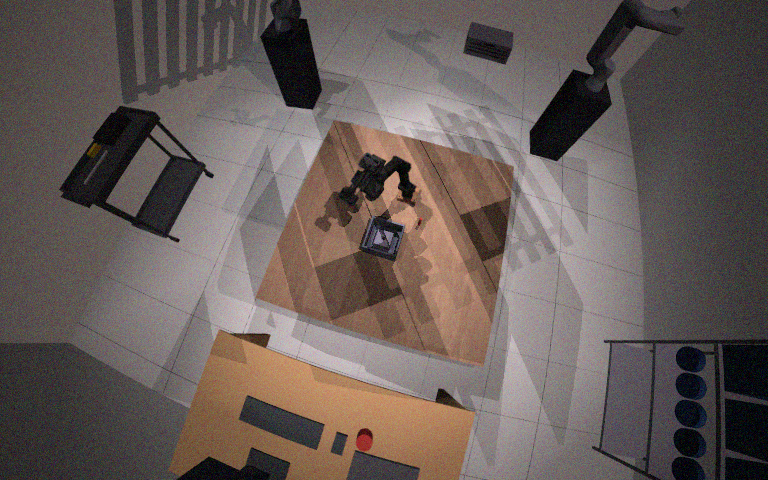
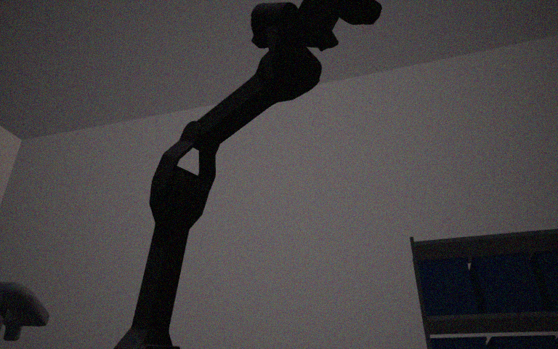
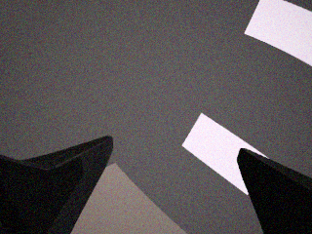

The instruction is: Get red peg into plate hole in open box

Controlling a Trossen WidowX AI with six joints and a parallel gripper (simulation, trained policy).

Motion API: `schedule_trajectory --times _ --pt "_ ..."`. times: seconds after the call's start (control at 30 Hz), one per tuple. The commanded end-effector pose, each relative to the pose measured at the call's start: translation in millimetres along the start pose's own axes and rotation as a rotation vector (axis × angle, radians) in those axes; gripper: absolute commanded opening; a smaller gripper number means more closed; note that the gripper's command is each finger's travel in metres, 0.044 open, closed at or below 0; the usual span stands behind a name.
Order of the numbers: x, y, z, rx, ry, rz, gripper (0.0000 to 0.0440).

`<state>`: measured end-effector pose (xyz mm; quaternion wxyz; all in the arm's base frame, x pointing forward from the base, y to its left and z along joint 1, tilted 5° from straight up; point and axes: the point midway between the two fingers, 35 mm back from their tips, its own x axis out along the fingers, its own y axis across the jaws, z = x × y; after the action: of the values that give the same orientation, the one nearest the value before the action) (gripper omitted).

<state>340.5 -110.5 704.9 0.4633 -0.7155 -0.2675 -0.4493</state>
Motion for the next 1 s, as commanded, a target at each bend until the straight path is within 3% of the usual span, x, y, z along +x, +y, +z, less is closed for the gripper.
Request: schedule_trajectory --times 0.0,0.47,0.97 --pt "-5.0 23.0 2.4 0.087 0.009 0.086 0.044" --pt "-38.3 109.0 16.8 0.419 0.089 0.43 0.044" --pt "-104.0 185.4 43.0 0.725 0.266 0.808 0.044"
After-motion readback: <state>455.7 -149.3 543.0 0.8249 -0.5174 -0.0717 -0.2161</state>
